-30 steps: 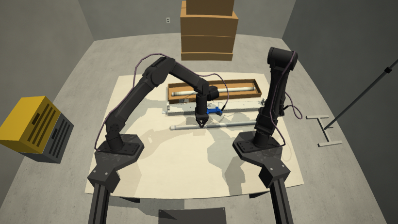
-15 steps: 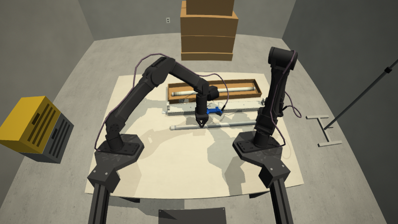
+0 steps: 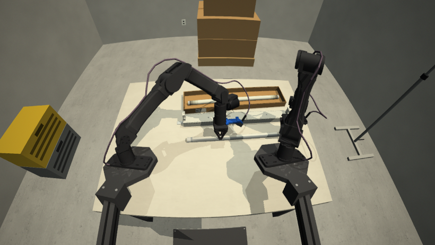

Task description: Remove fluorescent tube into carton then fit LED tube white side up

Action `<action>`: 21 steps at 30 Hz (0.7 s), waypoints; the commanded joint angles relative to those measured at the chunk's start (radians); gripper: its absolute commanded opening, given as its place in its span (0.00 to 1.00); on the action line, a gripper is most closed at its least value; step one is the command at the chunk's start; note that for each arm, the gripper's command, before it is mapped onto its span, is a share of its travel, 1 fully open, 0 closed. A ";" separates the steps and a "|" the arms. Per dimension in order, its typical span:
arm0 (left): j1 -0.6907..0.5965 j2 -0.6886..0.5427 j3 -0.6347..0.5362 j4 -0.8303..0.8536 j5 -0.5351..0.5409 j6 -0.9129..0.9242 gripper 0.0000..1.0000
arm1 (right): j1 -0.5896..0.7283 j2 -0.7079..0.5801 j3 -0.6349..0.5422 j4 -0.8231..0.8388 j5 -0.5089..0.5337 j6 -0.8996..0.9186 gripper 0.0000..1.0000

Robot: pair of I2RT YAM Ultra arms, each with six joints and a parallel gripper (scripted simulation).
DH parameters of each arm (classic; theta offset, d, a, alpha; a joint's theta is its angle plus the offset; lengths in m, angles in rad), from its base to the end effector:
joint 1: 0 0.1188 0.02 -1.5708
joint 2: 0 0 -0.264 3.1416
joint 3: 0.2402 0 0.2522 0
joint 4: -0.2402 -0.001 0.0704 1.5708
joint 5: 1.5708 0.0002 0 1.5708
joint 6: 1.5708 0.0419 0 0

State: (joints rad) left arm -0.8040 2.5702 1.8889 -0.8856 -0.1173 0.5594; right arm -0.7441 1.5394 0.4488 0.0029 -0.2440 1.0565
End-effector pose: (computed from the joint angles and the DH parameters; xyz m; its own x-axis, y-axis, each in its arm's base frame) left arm 0.3306 -0.3346 0.0419 -0.2087 0.9762 0.0588 0.9741 0.2021 0.1012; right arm 0.1764 -0.1473 0.0947 0.1799 0.9828 -0.0422 0.8499 -0.1336 0.5097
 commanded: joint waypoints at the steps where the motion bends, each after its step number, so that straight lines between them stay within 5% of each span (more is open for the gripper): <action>1: -0.021 -0.024 0.036 0.000 0.010 0.011 0.11 | 0.045 0.027 0.098 -0.215 0.114 0.049 0.49; 8: -0.021 -0.024 0.036 0.000 0.010 0.011 0.11 | 0.132 0.078 0.267 -0.493 0.248 0.102 0.49; 10: -0.021 -0.024 0.036 0.000 0.010 0.011 0.11 | 0.129 0.125 0.292 -0.410 0.194 0.098 0.49; 21: -0.021 -0.024 0.036 0.000 0.010 0.011 0.11 | 0.218 0.187 0.484 -0.738 0.346 0.166 0.49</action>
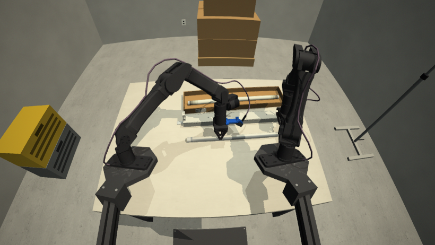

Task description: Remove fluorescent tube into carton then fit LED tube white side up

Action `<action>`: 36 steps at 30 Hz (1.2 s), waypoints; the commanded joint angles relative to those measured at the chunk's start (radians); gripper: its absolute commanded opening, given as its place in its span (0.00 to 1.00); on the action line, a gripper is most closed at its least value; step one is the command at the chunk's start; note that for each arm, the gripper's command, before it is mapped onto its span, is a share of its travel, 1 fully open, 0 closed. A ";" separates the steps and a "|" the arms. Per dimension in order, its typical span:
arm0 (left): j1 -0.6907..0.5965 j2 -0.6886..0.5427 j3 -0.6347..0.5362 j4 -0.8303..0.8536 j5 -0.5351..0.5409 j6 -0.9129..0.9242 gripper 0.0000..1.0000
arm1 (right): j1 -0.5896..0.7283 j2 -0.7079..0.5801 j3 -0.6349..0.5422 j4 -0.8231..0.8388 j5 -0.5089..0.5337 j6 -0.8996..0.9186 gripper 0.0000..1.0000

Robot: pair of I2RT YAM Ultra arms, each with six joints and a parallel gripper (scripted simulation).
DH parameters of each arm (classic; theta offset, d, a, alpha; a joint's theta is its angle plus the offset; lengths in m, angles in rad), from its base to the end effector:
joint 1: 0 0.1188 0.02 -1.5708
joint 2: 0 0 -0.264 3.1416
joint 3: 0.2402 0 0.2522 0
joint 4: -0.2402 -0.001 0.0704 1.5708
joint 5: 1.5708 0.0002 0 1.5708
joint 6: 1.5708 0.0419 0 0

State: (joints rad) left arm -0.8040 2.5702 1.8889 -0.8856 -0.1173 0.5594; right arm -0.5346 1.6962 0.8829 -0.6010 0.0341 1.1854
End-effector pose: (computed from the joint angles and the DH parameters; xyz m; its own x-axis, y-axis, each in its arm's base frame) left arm 0.3306 -0.3346 0.0419 -0.2087 0.9762 0.0588 0.9741 0.2021 0.1012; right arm 0.2426 -0.1442 0.1330 0.1566 0.9836 -0.0898 0.9808 -0.1441 0.1318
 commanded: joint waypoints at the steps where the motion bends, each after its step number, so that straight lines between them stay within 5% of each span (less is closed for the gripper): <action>1: -0.021 -0.024 0.036 0.000 0.010 0.011 0.11 | 0.018 0.037 0.063 -0.140 0.069 0.039 0.49; 5: -0.021 -0.024 0.036 0.000 0.010 0.011 0.11 | 0.024 0.030 0.074 -0.037 0.003 0.028 0.49; 36: -0.021 -0.024 0.036 0.000 0.010 0.011 0.11 | -0.007 0.166 -0.025 0.166 0.030 0.010 0.49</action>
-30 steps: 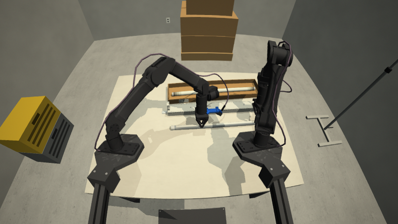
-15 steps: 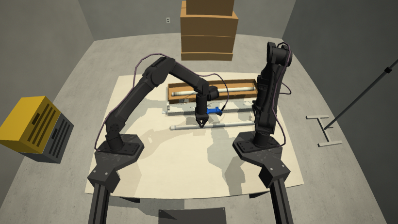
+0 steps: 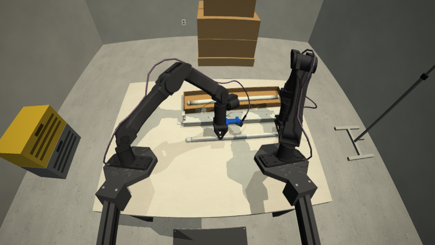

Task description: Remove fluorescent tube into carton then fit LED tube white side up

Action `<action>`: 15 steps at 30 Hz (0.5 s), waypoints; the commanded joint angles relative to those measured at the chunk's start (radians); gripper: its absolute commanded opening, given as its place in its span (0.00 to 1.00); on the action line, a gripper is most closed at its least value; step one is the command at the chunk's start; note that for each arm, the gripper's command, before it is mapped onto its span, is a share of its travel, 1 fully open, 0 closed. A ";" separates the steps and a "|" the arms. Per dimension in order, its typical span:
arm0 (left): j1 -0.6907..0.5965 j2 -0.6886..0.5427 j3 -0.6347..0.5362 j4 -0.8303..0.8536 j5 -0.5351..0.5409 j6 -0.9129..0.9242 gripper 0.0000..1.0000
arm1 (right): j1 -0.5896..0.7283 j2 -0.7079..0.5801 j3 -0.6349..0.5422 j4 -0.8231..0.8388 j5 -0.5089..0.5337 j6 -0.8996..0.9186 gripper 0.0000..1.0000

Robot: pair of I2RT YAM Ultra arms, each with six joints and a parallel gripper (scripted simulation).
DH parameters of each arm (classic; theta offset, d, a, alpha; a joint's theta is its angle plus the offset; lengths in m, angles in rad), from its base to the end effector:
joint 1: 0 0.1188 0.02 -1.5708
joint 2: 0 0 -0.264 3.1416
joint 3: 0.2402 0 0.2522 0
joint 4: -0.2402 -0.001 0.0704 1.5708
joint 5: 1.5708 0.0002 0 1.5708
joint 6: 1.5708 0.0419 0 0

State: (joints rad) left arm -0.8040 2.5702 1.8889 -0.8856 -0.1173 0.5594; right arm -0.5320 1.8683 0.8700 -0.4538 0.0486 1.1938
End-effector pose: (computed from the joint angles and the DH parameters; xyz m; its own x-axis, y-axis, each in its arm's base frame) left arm 0.3306 -0.3346 0.0419 -0.2087 0.9762 0.0588 0.9741 0.2021 0.1012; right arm 0.2525 -0.1498 0.0863 0.1607 0.9830 -0.0885 0.9840 -0.1525 0.0923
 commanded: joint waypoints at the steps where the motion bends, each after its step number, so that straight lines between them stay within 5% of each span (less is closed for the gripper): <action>1: -0.021 -0.024 0.036 0.000 0.010 0.011 0.11 | -0.010 -0.024 -0.014 0.028 0.015 0.000 0.49; 2: -0.021 -0.024 0.036 0.000 0.010 0.011 0.11 | -0.010 -0.028 -0.016 0.028 0.015 0.003 0.11; 15: -0.021 -0.023 0.036 -0.004 0.010 0.011 0.11 | -0.010 -0.009 -0.016 0.028 0.015 0.003 0.11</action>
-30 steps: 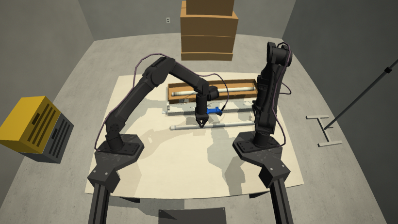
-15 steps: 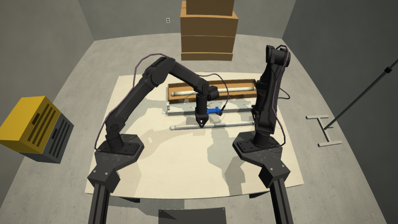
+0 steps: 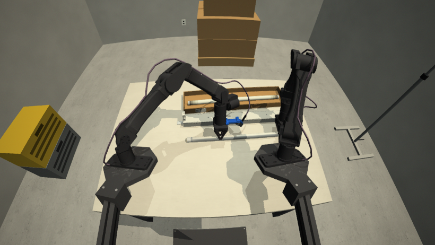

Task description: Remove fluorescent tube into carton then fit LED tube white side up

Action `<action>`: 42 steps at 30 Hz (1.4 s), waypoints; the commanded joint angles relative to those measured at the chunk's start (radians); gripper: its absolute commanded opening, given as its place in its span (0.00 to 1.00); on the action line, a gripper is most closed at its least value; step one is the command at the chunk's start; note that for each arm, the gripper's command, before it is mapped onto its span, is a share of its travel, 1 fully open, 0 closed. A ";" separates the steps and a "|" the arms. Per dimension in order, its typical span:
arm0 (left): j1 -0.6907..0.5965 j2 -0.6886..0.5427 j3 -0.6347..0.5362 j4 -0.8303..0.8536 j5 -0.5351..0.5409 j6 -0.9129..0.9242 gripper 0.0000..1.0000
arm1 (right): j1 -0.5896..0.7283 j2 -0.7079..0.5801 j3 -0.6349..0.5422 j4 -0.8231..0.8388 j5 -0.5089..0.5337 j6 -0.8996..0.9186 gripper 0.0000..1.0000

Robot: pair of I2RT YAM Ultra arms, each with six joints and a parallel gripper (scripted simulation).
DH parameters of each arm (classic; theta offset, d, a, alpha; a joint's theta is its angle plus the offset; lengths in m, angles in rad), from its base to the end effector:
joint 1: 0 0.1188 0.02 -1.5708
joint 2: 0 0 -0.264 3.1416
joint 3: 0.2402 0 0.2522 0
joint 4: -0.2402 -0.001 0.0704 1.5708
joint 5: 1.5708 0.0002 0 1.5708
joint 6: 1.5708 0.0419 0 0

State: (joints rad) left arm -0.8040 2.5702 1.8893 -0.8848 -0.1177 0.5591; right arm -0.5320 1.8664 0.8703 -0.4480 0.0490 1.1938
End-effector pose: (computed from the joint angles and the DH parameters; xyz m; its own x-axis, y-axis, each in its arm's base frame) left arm 0.3307 -0.3347 0.0420 -0.2090 0.9762 0.0580 0.9739 0.2025 0.1022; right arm 0.2532 -0.1502 0.0870 0.1613 0.9826 -0.0917 0.9833 -0.1522 0.0996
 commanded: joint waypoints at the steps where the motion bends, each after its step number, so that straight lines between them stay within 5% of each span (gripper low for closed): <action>1: -0.021 -0.023 0.035 -0.005 0.010 0.011 0.11 | -0.010 -0.007 -0.016 0.023 0.015 0.003 0.11; 42: -0.033 -0.066 -0.014 -0.031 0.010 -0.016 0.11 | 0.000 -0.059 0.028 -0.051 0.022 -0.003 0.11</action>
State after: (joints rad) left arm -0.8078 2.5526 1.8790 -0.8917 -0.1169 0.5495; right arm -0.5297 1.8378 0.8703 -0.4755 0.0494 1.1923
